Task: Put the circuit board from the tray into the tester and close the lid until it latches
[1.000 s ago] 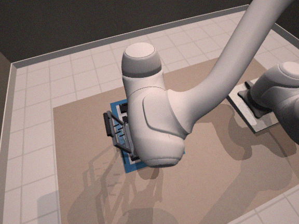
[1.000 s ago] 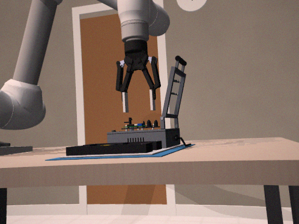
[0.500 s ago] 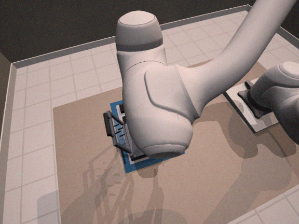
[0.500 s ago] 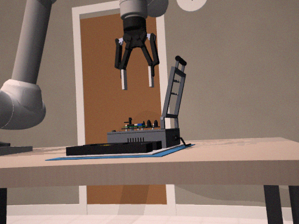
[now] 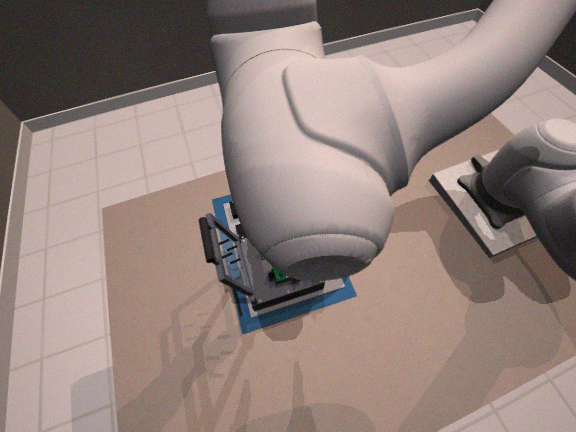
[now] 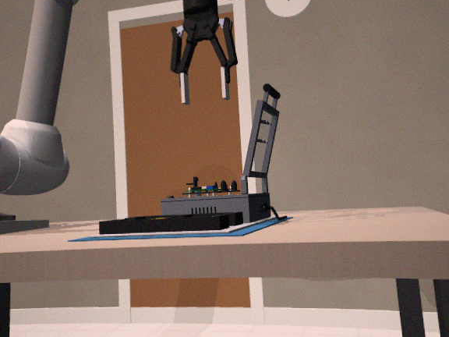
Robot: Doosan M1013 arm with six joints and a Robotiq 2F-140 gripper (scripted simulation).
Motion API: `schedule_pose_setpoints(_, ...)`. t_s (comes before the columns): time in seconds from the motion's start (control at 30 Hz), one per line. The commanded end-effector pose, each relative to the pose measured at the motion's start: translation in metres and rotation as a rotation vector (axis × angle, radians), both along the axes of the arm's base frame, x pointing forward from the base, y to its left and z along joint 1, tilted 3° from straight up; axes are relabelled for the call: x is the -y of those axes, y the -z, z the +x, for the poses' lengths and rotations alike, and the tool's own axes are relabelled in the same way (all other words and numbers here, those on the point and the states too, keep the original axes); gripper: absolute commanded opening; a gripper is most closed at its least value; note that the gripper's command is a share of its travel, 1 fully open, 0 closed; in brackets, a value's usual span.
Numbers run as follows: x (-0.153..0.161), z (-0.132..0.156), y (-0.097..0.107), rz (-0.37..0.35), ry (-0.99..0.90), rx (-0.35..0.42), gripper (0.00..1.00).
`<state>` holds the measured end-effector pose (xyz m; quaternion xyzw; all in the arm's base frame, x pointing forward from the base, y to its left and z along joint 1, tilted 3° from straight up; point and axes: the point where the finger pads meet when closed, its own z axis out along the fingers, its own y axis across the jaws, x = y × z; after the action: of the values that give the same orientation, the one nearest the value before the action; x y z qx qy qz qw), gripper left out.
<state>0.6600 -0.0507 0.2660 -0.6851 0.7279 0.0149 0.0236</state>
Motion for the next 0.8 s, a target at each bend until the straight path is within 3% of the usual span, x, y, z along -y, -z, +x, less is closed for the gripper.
schedule_pose_setpoints(0.0, 0.001, 0.0, -0.016, 0.0, 0.0, 0.0, 0.58)
schedule_pose_setpoints(0.4, 0.002, 0.0, -0.038, 0.0, 0.0, 0.0, 0.58)
schedule_pose_setpoints(0.77, 0.002, -0.001, -0.042, 0.0, 0.0, 0.0, 0.58)
